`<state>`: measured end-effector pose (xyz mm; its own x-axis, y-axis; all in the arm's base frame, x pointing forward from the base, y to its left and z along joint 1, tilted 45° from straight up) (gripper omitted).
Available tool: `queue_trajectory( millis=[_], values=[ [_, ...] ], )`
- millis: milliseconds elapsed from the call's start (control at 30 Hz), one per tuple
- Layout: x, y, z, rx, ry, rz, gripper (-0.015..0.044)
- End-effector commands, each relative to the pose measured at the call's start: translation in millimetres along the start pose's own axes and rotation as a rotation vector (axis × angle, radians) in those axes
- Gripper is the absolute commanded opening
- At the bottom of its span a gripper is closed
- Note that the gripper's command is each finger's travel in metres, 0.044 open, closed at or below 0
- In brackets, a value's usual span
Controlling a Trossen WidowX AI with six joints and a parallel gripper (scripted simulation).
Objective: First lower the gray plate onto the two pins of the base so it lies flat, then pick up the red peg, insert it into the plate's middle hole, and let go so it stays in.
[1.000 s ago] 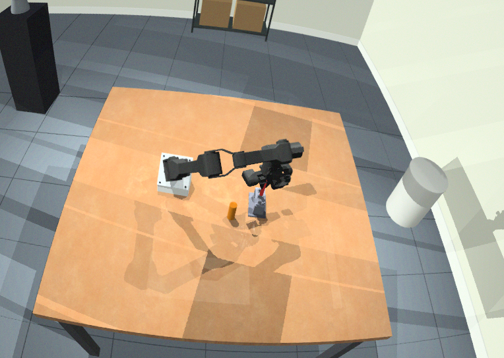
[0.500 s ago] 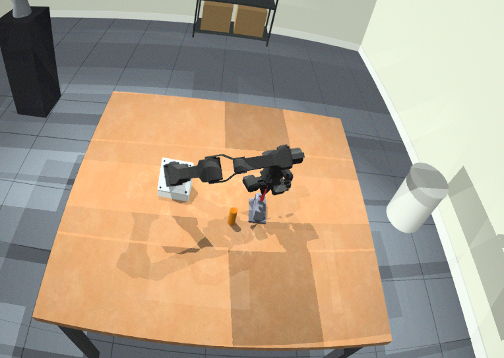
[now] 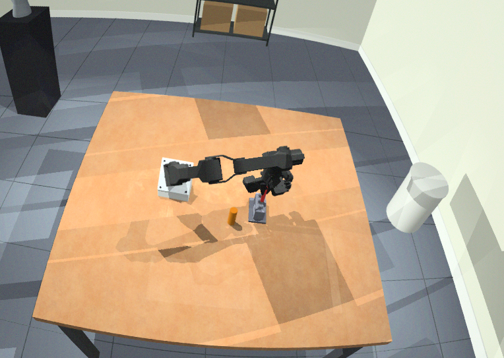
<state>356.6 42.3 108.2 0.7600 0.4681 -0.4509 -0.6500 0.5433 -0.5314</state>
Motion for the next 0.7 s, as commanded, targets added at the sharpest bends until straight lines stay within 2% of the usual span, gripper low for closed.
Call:
queue_trajectory(
  millis=[0,667],
  values=[
    [-1.4,0.2,-6.7,-0.003,0.005,0.011,0.0000],
    [-1.6,-0.3,-11.4,-0.001,0.004,0.003,0.0000]
  ],
)
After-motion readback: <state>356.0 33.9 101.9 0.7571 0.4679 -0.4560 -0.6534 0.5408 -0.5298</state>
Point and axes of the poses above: the point midway between the two fingers, 35 mm back from their tips, its own z axis back along the fingers, its own x axis across the jaws, y = z × x, the point moved 6 cm from there along z, back along the fingers, and after that the axes turned 13 degrees about z, right-handed, at the moved point
